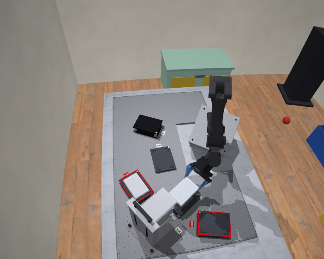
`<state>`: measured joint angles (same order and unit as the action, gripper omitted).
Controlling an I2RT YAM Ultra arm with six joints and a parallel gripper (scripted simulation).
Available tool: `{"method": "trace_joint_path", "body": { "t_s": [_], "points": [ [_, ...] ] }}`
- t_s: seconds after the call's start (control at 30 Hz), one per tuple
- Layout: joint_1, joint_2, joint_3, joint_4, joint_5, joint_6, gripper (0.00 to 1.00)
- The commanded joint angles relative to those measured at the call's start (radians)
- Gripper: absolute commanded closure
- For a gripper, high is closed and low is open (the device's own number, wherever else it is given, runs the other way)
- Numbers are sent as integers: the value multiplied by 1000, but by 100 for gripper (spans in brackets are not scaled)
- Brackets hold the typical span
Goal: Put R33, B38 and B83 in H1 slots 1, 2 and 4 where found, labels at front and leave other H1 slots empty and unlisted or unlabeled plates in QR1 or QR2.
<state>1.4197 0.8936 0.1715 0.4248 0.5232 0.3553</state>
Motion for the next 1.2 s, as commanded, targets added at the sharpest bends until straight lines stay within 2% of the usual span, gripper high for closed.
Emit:
{"method": "trace_joint_path", "body": {
  "t_s": [0.0,0.27,0.3,0.43,1.17],
  "points": [
    [-11,20,-20,47,15,2,14],
    [-13,42,-25,75,13,0,14],
    [-15,65,-5,102,12,-1,14],
    [-14,82,-31,122,10,-2,14],
    [-19,152,-39,205,-1,-5,14]
  ]
}}
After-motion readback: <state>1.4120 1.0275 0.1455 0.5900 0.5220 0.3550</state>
